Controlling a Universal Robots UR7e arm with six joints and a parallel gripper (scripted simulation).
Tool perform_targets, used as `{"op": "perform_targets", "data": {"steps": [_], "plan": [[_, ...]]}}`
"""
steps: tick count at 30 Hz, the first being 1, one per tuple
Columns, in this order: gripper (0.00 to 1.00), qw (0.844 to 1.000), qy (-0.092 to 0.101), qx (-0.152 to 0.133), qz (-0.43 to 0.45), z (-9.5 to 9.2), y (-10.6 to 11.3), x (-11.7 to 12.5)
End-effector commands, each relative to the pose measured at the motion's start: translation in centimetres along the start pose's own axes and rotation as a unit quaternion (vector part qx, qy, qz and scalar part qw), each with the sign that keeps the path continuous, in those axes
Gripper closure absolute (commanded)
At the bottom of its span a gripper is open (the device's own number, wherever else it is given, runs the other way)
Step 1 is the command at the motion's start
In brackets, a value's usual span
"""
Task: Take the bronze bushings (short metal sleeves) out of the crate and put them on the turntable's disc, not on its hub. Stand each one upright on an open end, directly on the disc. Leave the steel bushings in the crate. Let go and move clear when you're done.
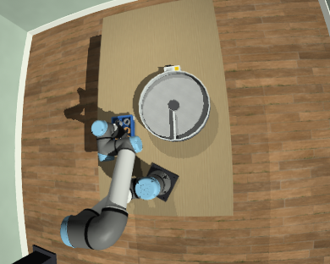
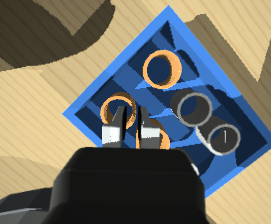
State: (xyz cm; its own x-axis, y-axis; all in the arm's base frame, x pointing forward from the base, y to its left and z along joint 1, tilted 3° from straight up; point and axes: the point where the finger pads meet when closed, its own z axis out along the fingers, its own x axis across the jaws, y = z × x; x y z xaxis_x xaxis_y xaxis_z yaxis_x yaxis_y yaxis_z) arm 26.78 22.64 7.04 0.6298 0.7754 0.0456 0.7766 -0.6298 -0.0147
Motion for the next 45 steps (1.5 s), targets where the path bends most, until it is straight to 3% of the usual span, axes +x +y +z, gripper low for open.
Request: {"op": "perform_targets", "data": {"steps": [1,45], "plan": [[0.64,1.0,0.0,0.0,0.0,-0.03,0.02,0.03],[0.64,1.0,0.0,0.0,0.0,0.66,0.02,0.03]]}}
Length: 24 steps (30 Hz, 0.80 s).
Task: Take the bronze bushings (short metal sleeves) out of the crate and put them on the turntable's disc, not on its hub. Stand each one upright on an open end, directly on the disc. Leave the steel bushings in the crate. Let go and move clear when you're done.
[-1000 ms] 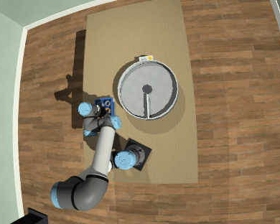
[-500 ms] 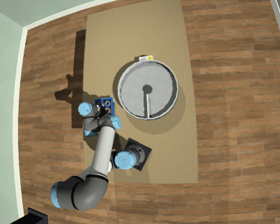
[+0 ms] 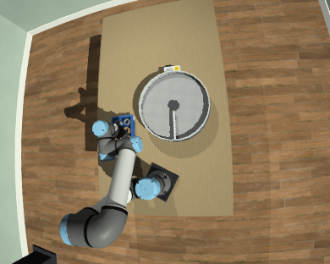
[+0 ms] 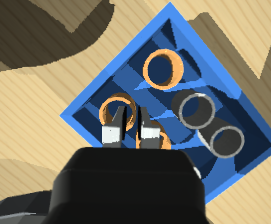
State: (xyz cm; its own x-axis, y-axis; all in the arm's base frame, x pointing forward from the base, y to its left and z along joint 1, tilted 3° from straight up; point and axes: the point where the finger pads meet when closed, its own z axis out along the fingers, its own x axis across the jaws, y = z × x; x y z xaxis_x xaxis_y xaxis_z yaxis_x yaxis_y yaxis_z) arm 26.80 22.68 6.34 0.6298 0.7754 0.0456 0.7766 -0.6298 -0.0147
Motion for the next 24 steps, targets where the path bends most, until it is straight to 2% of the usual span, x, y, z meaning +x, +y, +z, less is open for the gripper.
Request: {"op": "perform_targets", "data": {"steps": [1,8,24], "plan": [[0.64,1.0,0.0,0.0,0.0,0.0,0.0,0.0],[0.64,1.0,0.0,0.0,0.0,0.2,0.0,0.0],[0.64,1.0,0.0,0.0,0.0,2.2,0.0,0.0]]}}
